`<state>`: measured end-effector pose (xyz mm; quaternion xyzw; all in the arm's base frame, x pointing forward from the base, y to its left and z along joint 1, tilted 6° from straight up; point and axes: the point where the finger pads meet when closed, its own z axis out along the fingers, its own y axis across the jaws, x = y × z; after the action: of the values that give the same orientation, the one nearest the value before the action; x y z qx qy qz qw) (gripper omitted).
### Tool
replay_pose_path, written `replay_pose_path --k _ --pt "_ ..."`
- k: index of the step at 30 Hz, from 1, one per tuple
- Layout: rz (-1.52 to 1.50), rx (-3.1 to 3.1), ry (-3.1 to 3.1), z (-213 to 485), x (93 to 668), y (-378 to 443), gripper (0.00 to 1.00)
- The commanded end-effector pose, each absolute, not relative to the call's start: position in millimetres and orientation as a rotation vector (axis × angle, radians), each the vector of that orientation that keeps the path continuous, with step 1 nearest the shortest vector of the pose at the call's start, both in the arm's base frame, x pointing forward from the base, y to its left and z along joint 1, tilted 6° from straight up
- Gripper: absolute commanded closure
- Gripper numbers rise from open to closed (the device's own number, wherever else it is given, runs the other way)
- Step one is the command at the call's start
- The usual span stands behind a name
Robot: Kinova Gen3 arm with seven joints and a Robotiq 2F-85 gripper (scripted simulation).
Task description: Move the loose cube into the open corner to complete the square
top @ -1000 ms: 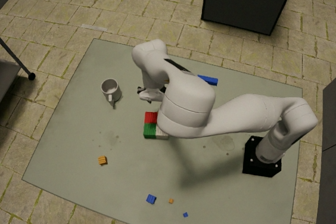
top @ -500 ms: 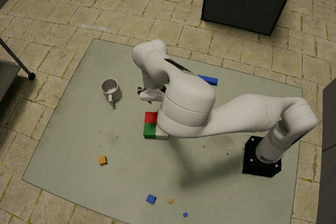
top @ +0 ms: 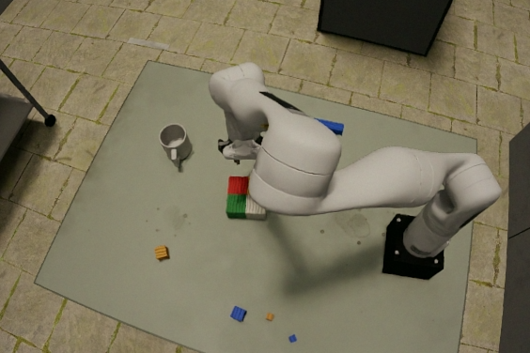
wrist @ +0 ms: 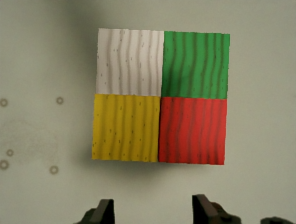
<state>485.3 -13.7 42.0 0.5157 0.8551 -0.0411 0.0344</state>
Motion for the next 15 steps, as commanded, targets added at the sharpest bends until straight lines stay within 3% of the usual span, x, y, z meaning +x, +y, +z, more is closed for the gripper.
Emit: replay_pose_path --k 1,15 --pt "-0.124 1.556 2.648 42.9 485.0 -13.8 0.45" --pt "-0.138 1.352 2.771 41.4 479.8 -15.0 0.45"
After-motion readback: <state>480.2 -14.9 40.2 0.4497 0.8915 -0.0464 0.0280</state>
